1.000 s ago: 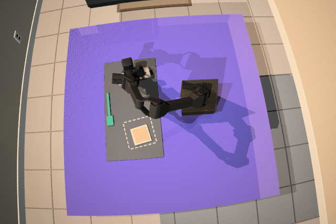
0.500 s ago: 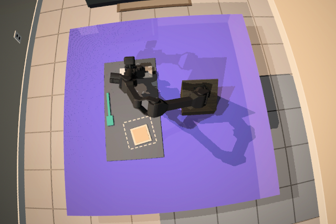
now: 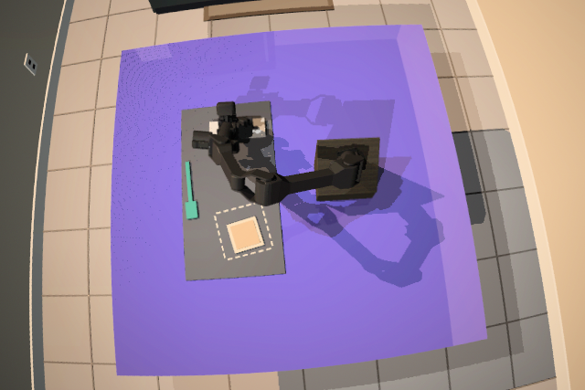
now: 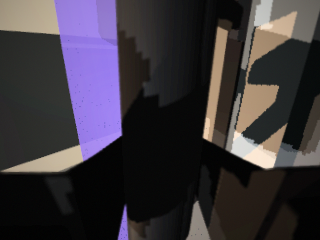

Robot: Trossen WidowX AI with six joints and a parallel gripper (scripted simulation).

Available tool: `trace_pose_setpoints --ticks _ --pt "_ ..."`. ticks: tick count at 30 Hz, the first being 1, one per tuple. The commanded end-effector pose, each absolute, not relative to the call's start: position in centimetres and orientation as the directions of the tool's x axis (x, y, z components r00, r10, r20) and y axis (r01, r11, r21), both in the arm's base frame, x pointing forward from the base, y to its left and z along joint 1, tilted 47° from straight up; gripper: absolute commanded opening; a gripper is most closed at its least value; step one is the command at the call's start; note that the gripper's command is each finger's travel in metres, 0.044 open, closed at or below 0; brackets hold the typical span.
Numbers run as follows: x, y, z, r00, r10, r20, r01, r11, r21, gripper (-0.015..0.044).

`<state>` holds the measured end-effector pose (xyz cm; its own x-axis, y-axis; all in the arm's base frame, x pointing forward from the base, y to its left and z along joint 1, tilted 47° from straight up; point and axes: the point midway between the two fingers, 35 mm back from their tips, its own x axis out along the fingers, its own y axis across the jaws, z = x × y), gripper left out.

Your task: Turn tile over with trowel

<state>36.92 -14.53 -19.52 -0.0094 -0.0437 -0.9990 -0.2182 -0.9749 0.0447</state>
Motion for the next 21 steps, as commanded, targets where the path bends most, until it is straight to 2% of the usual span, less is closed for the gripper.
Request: trace_pose_setpoints --ticks 1,8,19,21 --pt "37.28 -14.62 -19.80 -0.003 -0.059 -0.998 -0.228 -0.972 0.058 0.0000" --pt "37.39 -13.98 -20.41 -0.003 -0.058 -0.998 -0.228 -0.972 0.058 0.0000" --pt "37.39 -13.98 -20.41 -0.003 -0.058 -0.998 -0.228 -0.972 0.058 0.0289" --pt "37.39 -13.98 -20.41 -0.003 -0.058 -0.998 -0.228 -0.972 0.058 0.0300"
